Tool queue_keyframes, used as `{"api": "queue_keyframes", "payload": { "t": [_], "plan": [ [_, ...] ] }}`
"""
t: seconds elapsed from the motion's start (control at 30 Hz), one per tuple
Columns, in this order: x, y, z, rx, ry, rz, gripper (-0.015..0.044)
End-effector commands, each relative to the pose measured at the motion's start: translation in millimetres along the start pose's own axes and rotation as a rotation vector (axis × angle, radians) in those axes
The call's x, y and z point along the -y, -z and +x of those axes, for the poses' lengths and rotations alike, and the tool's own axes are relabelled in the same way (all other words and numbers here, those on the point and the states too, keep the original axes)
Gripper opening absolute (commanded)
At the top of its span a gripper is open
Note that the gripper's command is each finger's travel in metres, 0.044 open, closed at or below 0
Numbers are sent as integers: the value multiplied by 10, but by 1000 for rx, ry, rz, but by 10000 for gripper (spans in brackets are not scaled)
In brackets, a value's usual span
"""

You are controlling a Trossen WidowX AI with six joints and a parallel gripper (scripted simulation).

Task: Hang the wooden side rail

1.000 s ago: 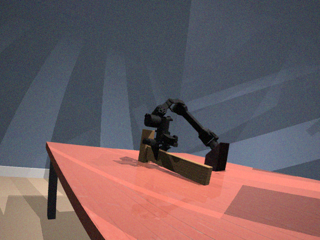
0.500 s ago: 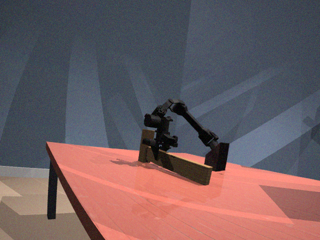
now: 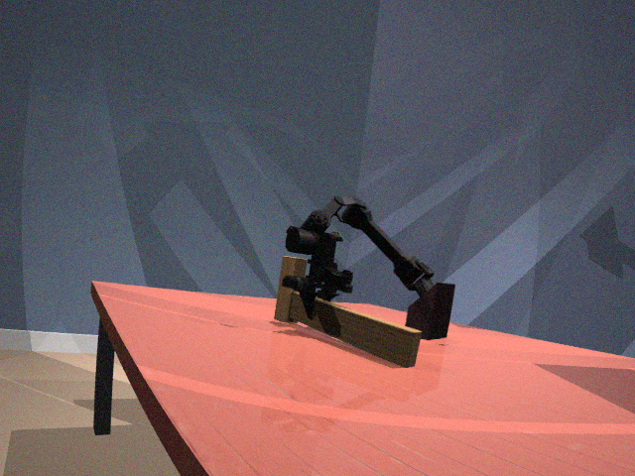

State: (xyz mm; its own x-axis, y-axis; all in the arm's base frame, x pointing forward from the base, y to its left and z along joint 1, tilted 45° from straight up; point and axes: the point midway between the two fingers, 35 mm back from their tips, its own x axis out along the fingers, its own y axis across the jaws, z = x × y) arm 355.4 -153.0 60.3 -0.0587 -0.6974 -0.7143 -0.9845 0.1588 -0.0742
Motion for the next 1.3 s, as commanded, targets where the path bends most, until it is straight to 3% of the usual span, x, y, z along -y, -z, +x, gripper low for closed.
{"api": "queue_keyframes", "payload": {
  "t": [0.0,1.27],
  "plan": [
    [13,16,-10,-7,8,5,0],
    [13,17,52,-7,8,5,0]
  ]
}}
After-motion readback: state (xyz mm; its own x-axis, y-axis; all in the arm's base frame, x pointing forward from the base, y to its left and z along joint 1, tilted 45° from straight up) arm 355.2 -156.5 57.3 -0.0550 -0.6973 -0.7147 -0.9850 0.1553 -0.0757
